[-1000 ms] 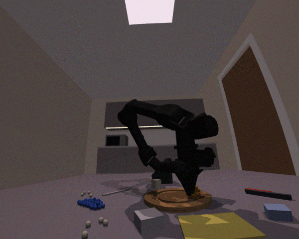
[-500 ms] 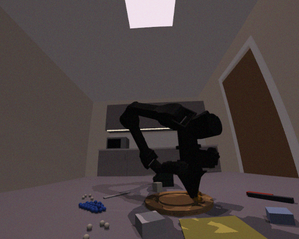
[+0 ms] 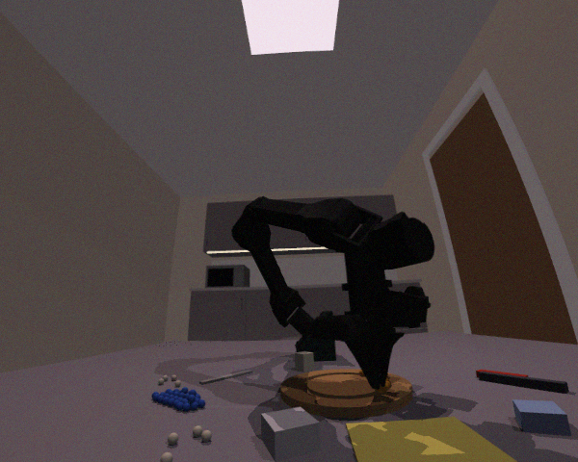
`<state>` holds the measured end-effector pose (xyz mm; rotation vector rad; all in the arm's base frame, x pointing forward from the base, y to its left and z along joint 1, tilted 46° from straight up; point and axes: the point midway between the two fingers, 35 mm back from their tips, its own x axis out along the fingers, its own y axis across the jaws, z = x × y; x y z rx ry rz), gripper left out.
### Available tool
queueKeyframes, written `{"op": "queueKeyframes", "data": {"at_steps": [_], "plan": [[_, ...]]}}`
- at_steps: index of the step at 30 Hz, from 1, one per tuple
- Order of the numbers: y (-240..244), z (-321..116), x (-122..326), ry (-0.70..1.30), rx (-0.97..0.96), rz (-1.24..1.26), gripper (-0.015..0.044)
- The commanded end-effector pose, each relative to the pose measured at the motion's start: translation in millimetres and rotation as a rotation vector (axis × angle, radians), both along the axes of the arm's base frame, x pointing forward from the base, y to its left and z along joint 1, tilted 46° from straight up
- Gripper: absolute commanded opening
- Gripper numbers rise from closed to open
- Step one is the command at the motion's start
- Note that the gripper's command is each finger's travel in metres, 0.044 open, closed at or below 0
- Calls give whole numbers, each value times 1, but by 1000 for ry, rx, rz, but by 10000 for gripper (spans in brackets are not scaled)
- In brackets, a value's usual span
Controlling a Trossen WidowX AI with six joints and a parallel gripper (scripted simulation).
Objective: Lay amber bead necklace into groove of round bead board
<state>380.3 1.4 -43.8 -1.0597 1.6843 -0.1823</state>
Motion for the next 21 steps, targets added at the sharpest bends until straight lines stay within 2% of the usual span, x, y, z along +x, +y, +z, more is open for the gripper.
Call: {"op": "queueKeyframes", "data": {"at_steps": [1,8,21], "plan": [[-4,-2,-1,9,-6,2,0],[-4,-2,-1,9,-6,2,0],[-1,-1,0,-1,-1,2,341]]}}
